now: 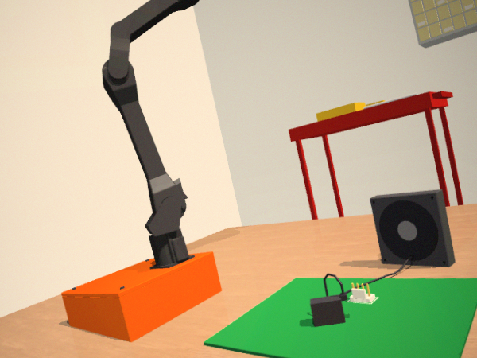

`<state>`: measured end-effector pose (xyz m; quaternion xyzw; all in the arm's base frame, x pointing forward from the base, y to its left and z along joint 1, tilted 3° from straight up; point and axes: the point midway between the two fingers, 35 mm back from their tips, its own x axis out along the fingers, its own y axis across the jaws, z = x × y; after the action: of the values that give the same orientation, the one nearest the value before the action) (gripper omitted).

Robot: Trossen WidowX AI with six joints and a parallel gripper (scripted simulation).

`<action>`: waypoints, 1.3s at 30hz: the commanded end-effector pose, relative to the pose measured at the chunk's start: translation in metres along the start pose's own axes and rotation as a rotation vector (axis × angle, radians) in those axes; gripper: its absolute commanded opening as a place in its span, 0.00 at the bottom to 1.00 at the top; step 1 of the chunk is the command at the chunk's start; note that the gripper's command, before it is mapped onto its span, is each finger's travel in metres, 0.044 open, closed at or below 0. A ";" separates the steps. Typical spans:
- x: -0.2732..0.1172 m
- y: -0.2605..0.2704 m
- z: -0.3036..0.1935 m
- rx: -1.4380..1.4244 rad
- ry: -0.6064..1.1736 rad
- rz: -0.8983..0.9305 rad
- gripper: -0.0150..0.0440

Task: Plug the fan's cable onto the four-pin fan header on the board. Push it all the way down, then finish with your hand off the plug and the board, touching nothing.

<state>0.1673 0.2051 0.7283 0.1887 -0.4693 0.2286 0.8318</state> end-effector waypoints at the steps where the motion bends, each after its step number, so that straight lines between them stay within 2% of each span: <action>1: 0.000 0.001 -0.067 -0.124 0.168 0.037 1.00; 10: -0.022 -0.028 -0.193 -0.333 0.488 0.102 1.00; 23: -0.070 -0.101 -0.301 -0.448 0.844 0.046 1.00; 31: -0.152 -0.176 -0.383 -0.567 1.262 0.033 1.00; 39: -0.261 -0.254 -0.424 -0.605 1.719 -0.004 1.00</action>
<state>0.4820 0.1956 0.3173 -0.2524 0.1879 0.1616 0.9353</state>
